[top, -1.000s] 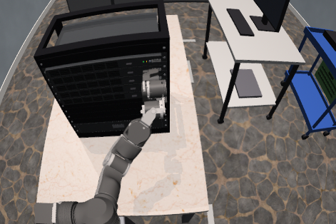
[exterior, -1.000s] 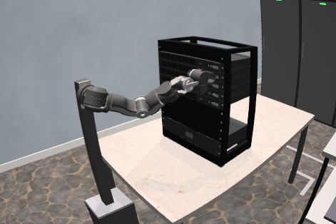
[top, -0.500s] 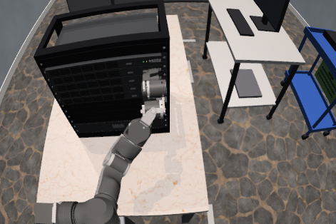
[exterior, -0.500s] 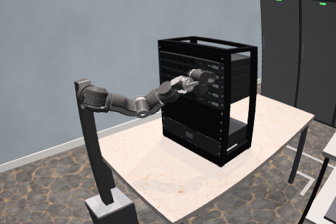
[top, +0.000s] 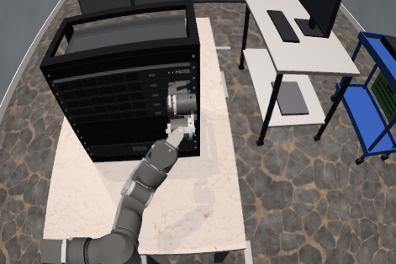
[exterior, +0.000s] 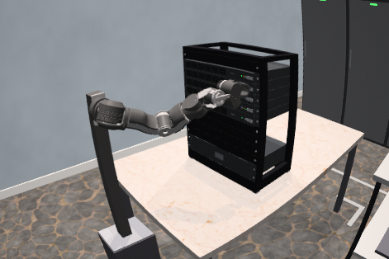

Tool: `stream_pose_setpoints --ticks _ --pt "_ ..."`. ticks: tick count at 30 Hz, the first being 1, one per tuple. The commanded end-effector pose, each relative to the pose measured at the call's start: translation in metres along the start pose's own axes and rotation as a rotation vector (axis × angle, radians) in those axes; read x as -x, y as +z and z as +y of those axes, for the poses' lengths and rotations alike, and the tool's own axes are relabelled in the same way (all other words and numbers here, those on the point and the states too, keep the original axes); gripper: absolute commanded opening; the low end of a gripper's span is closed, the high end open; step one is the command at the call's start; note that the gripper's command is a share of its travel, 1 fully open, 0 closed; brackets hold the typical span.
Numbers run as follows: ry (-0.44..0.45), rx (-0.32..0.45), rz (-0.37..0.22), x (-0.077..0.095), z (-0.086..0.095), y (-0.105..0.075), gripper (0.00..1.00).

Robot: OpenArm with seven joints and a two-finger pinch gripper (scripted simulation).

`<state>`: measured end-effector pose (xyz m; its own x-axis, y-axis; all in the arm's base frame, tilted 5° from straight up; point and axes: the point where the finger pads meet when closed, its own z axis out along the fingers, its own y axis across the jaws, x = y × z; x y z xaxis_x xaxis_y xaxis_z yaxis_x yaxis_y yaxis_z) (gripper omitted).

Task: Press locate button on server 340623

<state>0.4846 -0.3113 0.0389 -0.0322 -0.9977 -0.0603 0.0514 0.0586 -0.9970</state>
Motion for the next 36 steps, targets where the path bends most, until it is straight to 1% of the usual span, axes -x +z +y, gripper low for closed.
stream_pose_setpoints --ticks 1,14,29,31,36 --pt "-0.003 -0.01 0.004 0.0 -0.004 0.0 0.0" --pt "-0.003 -0.01 0.004 0.0 -0.004 -0.01 0.0" --pt "-0.003 -0.01 0.004 0.0 -0.004 -0.037 0.0" --pt "-0.003 -0.01 0.004 0.0 -0.004 -0.037 0.0" --pt "-0.003 -0.01 0.004 0.0 -0.003 -0.046 0.0"
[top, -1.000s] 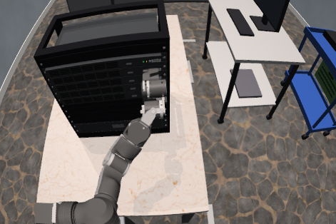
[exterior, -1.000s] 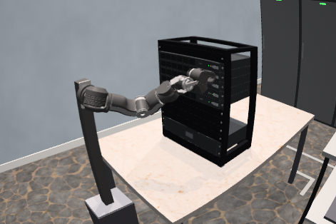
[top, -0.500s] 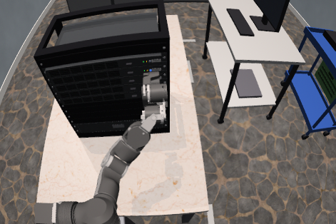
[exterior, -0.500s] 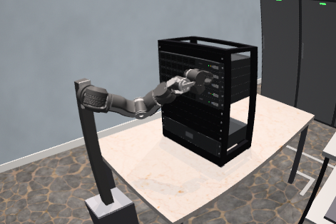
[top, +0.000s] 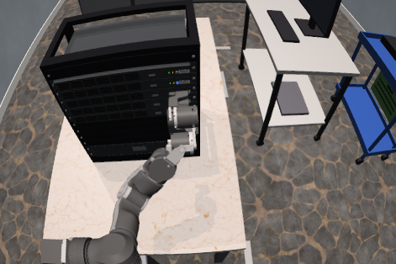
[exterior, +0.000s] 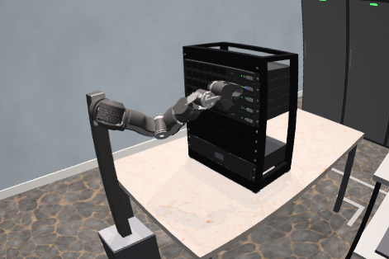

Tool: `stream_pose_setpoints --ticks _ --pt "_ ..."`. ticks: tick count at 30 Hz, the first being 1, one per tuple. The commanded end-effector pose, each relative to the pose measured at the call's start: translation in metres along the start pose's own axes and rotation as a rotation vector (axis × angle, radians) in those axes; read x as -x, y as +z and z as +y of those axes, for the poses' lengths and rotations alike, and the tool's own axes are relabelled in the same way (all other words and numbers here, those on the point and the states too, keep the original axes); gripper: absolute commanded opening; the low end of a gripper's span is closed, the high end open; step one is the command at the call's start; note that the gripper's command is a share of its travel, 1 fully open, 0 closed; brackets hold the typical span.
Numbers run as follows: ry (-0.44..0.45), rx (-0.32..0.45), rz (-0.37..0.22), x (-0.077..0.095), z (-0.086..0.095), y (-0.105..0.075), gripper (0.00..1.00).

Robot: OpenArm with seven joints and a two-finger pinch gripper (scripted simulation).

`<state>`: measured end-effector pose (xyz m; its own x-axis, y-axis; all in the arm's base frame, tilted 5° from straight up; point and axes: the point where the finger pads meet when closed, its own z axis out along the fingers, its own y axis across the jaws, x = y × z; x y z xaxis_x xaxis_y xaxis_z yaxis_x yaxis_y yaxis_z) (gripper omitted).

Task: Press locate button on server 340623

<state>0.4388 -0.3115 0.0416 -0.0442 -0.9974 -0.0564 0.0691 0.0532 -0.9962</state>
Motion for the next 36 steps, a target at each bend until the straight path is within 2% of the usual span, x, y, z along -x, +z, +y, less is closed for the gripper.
stream_pose_setpoints --ticks 1,19,36 --pt "0.002 0.008 -0.008 0.001 0.002 -0.003 0.0" --pt "0.002 0.008 -0.008 0.001 0.001 -0.025 0.0" --pt "0.002 0.008 -0.008 0.001 0.001 -0.032 0.0"
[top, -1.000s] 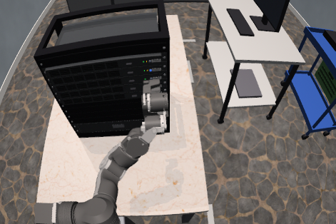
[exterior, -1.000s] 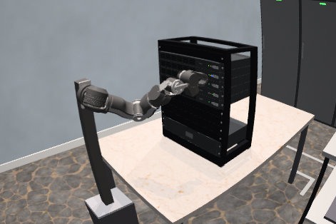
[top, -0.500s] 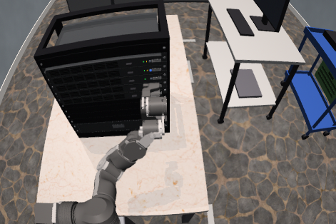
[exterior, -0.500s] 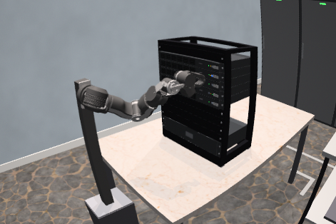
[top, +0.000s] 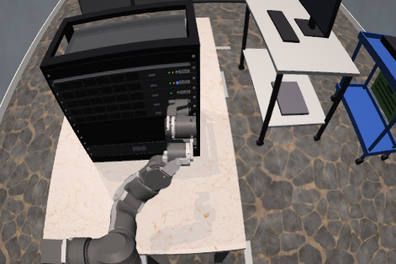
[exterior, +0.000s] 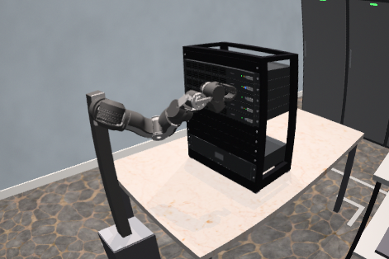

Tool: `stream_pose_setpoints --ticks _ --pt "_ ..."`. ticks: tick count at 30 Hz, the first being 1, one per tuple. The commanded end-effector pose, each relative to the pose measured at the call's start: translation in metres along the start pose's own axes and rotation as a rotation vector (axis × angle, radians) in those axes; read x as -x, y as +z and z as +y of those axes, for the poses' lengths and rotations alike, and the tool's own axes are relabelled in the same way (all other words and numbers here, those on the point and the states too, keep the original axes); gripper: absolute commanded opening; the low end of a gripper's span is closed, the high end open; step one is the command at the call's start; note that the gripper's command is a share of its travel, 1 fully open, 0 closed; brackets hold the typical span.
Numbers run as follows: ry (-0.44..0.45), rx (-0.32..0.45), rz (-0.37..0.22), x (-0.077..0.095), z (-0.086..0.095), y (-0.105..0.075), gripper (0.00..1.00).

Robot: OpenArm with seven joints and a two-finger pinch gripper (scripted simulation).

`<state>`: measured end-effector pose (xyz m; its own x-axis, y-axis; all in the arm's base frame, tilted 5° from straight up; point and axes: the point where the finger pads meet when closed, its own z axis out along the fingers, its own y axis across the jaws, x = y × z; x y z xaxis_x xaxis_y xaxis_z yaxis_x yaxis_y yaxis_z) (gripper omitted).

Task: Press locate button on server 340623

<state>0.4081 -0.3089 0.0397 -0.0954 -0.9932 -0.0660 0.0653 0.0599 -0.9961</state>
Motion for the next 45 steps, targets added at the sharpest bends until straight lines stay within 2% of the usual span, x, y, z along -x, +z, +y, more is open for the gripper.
stream_pose_setpoints --ticks 1,10,25,36,44,45 --pt "-0.005 0.004 -0.06 0.0 0.001 -0.002 0.0" --pt "-0.005 0.004 -0.06 -0.001 0.001 -0.013 0.0" --pt "-0.005 0.004 -0.06 -0.003 0.001 -0.042 0.0" --pt "-0.005 0.004 -0.06 -0.003 0.001 -0.055 0.0" --pt "-0.005 0.004 -0.06 -0.004 0.001 -0.057 0.0" --pt "-0.005 0.004 -0.06 -0.004 0.001 -0.057 1.0"
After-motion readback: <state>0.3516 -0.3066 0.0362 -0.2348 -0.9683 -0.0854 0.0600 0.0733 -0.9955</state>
